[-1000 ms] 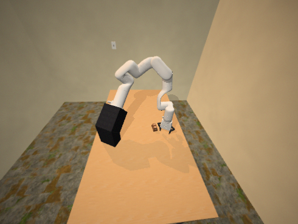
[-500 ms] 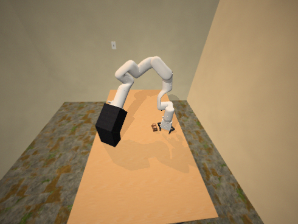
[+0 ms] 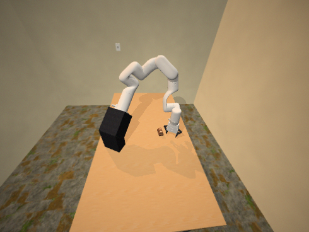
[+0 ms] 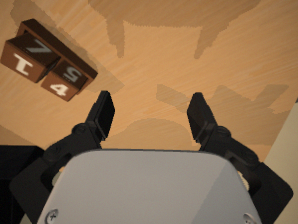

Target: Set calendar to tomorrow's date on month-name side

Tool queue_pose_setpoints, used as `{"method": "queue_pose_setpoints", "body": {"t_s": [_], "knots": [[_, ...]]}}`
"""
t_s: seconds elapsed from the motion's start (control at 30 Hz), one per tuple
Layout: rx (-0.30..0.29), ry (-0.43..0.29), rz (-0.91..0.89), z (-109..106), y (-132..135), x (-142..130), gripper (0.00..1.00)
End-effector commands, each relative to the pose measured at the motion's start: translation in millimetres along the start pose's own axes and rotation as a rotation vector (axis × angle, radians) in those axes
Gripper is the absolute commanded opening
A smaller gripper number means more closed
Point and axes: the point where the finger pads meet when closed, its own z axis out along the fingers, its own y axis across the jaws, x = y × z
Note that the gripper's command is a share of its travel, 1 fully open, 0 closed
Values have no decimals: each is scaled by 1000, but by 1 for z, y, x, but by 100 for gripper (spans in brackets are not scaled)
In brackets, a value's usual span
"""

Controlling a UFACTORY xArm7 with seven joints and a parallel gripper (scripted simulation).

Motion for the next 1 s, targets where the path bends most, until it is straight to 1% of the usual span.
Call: {"method": "queue_pose_setpoints", "body": {"t_s": [0.0,0.13,0.3,0.37,0.43,0.67,0.87,0.9,0.97], "knots": [[-1,0,0,-5,0,0,100],[-1,0,29,-5,0,-1,100],[-1,0,230,-5,-3,-3,100],[-1,0,262,-5,-6,-6,100],[-1,0,262,-5,-16,-15,100],[-1,0,286,-5,-18,-17,100],[-1,0,508,-5,-22,-20,100],[-1,0,515,-5,-22,-20,100],[-1,0,524,-5,-32,-29,100]]}}
